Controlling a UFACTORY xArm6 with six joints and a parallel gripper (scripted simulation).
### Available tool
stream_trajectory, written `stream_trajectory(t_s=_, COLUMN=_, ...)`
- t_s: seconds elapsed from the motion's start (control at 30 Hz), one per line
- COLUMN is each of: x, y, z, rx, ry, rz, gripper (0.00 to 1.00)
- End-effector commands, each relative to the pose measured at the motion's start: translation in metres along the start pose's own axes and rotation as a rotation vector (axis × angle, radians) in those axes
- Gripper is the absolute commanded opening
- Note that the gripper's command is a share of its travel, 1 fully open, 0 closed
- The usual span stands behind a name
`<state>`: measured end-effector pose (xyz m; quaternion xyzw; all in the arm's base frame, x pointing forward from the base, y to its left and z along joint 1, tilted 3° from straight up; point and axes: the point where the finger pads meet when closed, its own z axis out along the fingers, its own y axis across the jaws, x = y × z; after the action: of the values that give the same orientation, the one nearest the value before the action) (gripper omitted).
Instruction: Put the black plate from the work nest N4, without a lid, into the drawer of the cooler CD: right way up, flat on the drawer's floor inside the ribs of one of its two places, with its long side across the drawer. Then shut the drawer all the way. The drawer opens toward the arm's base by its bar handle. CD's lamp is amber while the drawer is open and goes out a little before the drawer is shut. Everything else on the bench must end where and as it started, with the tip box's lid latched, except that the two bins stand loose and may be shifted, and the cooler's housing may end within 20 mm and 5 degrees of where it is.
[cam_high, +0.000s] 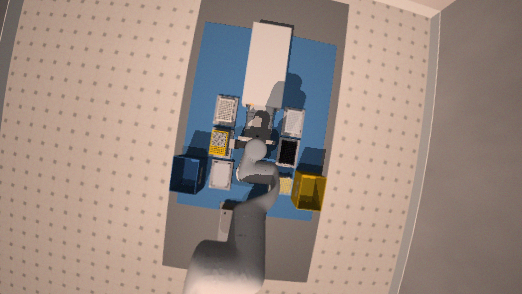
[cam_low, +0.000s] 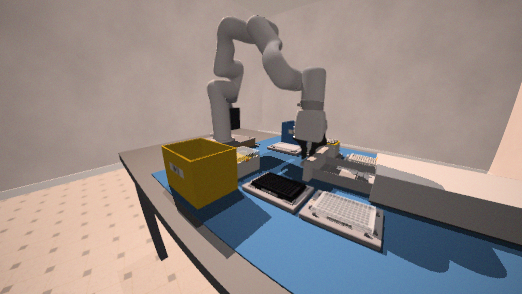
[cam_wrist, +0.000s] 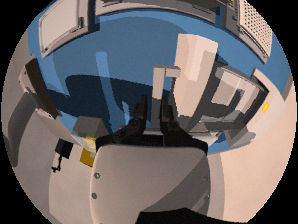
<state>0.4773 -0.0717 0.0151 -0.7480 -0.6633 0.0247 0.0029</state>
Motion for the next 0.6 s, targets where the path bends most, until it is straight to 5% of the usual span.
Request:
stream_trajectory(t_s=0.0, x=0.0, y=0.002, z=-0.008, rx=-0.005, ry=0.0, rz=0.0, gripper=0.21)
stream_trajectory(t_s=0.57, x=0.0, y=0.002, z=-0.033, rx=-0.005, ry=0.0, rz=0.0, gripper=0.21)
